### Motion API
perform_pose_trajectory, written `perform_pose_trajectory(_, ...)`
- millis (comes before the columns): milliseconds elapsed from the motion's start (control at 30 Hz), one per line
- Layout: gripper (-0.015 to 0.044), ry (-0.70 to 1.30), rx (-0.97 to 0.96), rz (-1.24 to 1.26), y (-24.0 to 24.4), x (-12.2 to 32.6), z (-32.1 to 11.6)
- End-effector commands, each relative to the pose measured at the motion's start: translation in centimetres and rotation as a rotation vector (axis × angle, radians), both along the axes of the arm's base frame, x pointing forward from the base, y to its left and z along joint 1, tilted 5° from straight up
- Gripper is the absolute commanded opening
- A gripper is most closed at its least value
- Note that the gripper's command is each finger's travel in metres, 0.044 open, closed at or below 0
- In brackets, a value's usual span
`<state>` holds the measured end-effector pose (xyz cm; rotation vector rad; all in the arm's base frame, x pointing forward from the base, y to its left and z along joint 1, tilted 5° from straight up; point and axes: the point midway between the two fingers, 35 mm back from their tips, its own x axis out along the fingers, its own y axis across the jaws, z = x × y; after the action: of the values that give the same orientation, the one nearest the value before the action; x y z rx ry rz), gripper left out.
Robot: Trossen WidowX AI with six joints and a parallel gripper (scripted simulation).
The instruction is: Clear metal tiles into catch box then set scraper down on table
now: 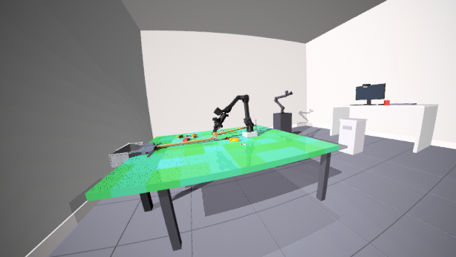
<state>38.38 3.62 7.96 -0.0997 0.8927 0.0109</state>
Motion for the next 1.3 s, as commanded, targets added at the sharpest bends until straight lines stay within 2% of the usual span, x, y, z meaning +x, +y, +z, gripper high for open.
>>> perform_pose_trajectory(0,0.0,-0.018,0.002,-0.006,-0.1,-0.4,0.3)
perform_pose_trajectory(733,0.0,-0.019,0.002,-0.005,-0.5,-3.4,-0.4)
perform_pose_trajectory(1267,0.0,-0.006,0.001,0.001,-0.4,-3.4,-0.7)
